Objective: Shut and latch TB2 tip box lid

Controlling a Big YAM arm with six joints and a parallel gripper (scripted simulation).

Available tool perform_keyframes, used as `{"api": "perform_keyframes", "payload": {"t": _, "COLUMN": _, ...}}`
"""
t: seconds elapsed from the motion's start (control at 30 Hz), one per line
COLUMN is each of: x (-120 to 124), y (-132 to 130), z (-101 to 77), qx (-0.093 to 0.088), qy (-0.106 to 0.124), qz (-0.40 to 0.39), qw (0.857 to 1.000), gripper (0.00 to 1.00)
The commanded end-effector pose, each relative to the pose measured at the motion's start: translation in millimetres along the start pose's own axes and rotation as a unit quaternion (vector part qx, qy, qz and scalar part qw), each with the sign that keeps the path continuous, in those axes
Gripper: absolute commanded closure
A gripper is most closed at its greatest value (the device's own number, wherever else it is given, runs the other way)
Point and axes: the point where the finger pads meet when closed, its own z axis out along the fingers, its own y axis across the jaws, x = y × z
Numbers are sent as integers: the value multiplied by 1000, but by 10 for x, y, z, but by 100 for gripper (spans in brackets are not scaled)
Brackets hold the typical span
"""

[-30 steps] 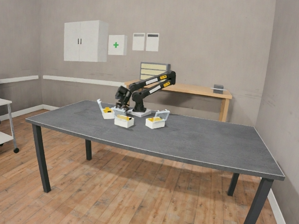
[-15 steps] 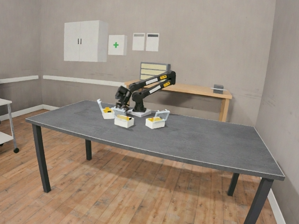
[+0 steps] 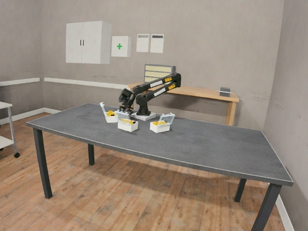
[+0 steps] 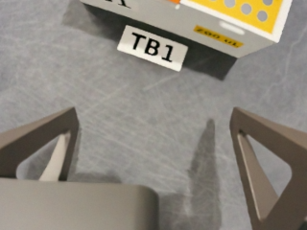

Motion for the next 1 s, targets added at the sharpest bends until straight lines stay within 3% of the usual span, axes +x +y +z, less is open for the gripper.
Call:
{"api": "perform_keyframes", "payload": {"t": 0.0, "x": -233, "y": -39, "z": -86, "qx": 5, "qy": -21, "qz": -7, "qw": 1000, "gripper": 0}}
{"api": "perform_keyframes", "payload": {"t": 0.23, "x": -233, "y": -39, "z": -86, "qx": 5, "qy": -21, "qz": -7, "qw": 1000, "gripper": 0}}
{"api": "perform_keyframes", "payload": {"t": 0.27, "x": -403, "y": -40, "z": -221, "qx": 7, "qy": -33, "qz": -10, "qw": 999, "gripper": 0}}
{"api": "perform_keyframes", "payload": {"t": 0.5, "x": -556, "y": -65, "z": -571, "qx": 13, "qy": -35, "qz": -13, "qw": 999, "gripper": 0}}
{"api": "perform_keyframes", "payload": {"t": 0.97, "x": -812, "y": -43, "z": -1122, "qx": 14, "qy": -35, "qz": -14, "qw": 999, "gripper": 0}}
